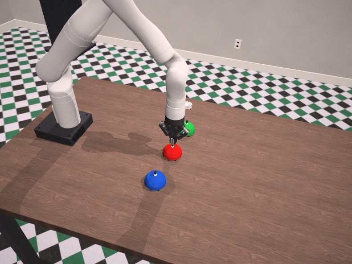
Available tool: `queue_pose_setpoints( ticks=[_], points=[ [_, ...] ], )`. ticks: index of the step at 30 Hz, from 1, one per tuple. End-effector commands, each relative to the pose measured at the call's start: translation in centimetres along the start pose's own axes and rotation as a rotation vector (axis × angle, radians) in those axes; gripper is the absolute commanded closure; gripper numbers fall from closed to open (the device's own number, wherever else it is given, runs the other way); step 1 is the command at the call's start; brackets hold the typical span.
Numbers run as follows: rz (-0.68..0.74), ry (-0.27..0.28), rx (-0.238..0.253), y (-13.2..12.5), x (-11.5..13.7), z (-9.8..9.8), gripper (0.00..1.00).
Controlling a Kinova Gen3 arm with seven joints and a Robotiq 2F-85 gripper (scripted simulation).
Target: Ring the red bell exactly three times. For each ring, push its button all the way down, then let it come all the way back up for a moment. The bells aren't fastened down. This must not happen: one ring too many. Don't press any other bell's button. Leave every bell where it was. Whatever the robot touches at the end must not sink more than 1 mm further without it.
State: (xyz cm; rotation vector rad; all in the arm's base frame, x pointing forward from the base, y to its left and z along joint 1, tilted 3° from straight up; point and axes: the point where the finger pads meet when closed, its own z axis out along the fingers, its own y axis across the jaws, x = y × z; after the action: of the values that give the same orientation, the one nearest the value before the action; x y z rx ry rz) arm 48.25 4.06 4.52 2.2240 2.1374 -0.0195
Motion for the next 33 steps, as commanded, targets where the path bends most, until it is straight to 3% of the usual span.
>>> queue_pose_setpoints(
  ticks=[1,33],
  points=[
    [0.000,0.000,0.000,-0.03,-0.01,-0.05,1.00],
    [0.000,0.000,0.000,-0.08,-0.03,-0.55,1.00]
  ],
)
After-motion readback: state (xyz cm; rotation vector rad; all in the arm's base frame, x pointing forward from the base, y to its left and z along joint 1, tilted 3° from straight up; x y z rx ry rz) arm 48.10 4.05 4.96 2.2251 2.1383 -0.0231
